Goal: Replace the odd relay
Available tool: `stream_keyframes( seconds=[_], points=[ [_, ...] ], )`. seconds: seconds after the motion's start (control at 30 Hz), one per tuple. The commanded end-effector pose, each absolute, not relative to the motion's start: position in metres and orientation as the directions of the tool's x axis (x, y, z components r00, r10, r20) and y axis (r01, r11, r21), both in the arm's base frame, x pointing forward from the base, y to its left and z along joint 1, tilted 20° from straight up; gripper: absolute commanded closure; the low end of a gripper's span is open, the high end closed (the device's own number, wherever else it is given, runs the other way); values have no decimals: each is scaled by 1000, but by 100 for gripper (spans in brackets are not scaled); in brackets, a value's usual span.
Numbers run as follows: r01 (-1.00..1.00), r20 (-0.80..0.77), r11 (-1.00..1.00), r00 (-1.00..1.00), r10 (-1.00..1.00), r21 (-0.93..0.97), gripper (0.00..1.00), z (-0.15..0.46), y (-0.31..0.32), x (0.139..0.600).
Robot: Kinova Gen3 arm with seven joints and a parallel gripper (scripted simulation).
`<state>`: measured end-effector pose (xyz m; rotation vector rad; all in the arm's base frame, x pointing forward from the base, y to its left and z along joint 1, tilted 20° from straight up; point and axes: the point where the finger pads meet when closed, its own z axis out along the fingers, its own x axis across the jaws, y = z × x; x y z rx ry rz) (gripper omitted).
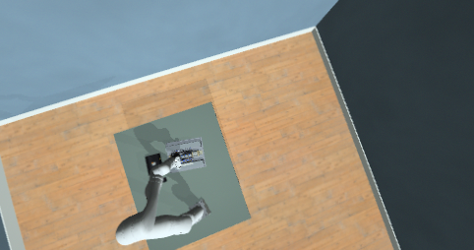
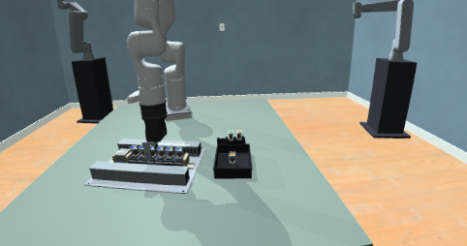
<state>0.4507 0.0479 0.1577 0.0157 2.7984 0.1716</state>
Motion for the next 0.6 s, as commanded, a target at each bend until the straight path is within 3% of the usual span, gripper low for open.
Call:
stream_keyframes(
  seconds=[0.0,0.57],
  points=[
    [-9,-332,993,-943,31,121,0,158,48,451],
    [-10,-325,992,-945,31,123,0,162,47,450]
  ],
)
